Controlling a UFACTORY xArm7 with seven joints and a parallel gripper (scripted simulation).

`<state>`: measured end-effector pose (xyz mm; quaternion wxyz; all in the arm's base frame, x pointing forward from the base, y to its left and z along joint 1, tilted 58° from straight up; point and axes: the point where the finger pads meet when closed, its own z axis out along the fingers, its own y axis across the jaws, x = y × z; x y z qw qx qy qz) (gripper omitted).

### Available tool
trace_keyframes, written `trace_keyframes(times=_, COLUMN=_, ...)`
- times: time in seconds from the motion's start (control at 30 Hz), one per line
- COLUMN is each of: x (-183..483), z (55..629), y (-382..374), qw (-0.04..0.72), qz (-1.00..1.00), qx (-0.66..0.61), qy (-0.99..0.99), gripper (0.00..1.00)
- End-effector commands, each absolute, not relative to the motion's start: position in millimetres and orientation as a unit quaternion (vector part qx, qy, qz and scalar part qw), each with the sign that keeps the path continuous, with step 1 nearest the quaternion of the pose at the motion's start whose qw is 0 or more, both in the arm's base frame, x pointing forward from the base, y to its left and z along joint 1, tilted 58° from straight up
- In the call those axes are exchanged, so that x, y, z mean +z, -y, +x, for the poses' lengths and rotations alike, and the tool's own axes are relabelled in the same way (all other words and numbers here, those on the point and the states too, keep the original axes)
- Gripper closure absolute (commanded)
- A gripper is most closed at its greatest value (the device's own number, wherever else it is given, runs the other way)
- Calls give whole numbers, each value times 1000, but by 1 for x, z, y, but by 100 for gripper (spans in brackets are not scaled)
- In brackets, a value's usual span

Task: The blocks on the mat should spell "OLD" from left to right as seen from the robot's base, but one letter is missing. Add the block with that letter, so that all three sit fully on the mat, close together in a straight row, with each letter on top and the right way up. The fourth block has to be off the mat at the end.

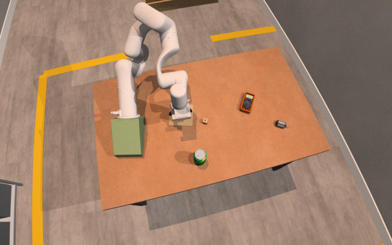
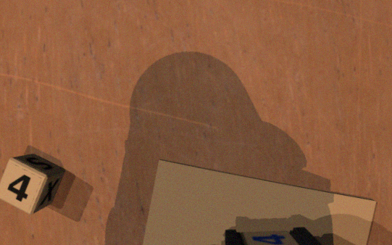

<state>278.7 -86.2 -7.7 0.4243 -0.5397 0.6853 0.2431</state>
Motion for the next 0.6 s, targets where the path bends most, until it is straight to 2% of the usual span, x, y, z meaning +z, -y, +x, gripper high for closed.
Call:
trace_keyframes(times=0.0, x=-20, z=287, y=72, qw=425, qz=-539, qx=240, qy=-686, gripper=77)
trace_keyframes(times=0.57, x=-25, z=290, y=65, qw=425, qz=-539, qx=240, qy=-686, gripper=77)
